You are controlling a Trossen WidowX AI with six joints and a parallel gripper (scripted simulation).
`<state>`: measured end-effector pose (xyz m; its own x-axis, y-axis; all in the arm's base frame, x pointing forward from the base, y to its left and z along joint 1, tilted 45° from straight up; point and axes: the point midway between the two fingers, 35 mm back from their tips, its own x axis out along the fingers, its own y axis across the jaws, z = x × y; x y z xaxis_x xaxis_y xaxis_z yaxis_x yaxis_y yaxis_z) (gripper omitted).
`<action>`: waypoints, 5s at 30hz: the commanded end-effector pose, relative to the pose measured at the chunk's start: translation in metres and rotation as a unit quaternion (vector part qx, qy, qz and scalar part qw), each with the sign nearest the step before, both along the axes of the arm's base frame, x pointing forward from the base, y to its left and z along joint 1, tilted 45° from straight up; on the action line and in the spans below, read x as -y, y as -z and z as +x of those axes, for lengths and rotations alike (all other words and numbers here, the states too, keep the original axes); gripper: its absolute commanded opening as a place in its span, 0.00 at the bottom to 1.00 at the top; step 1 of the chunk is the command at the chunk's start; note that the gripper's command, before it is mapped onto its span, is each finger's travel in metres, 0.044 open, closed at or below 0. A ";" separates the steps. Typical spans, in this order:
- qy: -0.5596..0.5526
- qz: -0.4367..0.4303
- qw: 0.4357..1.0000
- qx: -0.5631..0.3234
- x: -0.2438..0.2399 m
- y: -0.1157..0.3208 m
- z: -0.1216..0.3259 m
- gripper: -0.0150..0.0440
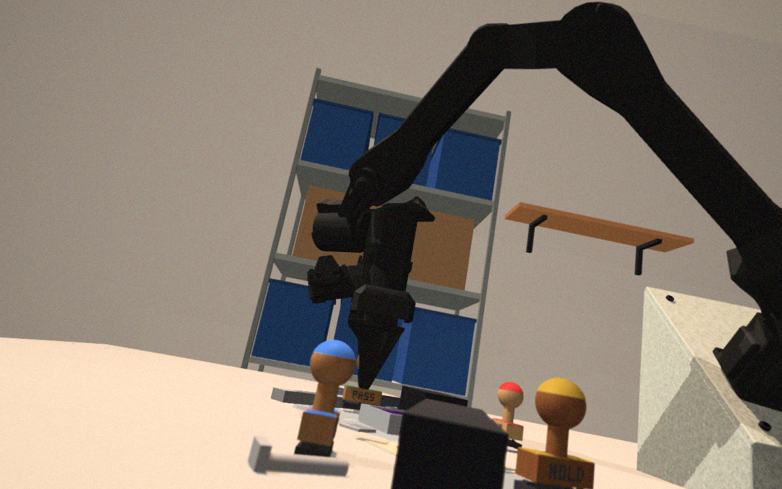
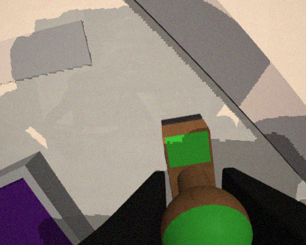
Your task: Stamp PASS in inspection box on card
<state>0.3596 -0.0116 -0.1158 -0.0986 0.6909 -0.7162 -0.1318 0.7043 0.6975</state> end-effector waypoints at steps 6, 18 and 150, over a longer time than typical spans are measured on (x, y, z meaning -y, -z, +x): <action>-0.002 -0.003 1.000 0.004 0.005 -0.004 0.002 0.25; -0.002 -0.003 1.000 0.004 0.009 -0.008 0.003 0.25; -0.002 -0.003 1.000 0.002 -0.002 -0.100 -0.046 0.25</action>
